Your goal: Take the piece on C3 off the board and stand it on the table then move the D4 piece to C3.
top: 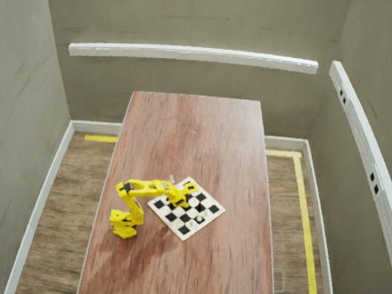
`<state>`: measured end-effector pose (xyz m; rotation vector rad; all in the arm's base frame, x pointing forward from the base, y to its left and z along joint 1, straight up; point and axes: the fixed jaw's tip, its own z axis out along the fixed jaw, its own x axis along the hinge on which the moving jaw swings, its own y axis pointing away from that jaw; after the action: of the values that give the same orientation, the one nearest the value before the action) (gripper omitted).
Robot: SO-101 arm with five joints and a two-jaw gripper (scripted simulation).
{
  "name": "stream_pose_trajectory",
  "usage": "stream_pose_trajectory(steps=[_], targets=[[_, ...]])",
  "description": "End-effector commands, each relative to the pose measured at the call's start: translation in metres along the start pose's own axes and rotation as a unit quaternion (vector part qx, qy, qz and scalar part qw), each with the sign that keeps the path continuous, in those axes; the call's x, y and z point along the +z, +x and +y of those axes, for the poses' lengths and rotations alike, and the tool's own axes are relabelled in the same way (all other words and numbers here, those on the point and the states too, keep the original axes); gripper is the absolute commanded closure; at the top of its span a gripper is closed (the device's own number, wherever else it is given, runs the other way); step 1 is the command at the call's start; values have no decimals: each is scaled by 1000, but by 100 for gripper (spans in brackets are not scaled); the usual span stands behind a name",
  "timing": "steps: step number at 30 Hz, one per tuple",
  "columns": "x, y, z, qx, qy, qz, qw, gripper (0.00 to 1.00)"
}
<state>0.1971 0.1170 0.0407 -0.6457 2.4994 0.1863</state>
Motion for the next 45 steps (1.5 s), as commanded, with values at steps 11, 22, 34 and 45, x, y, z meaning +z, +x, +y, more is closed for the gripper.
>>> stream_pose_trajectory(steps=[11, 22, 34, 45], targets=[[2, 6, 4, -7, -6, 12, 1000, 88], [2, 6, 7, -7, -8, 12, 1000, 88], [2, 2, 7, -7, -8, 12, 1000, 88], [2, -4, 6, -6, -7, 12, 1000, 88]])
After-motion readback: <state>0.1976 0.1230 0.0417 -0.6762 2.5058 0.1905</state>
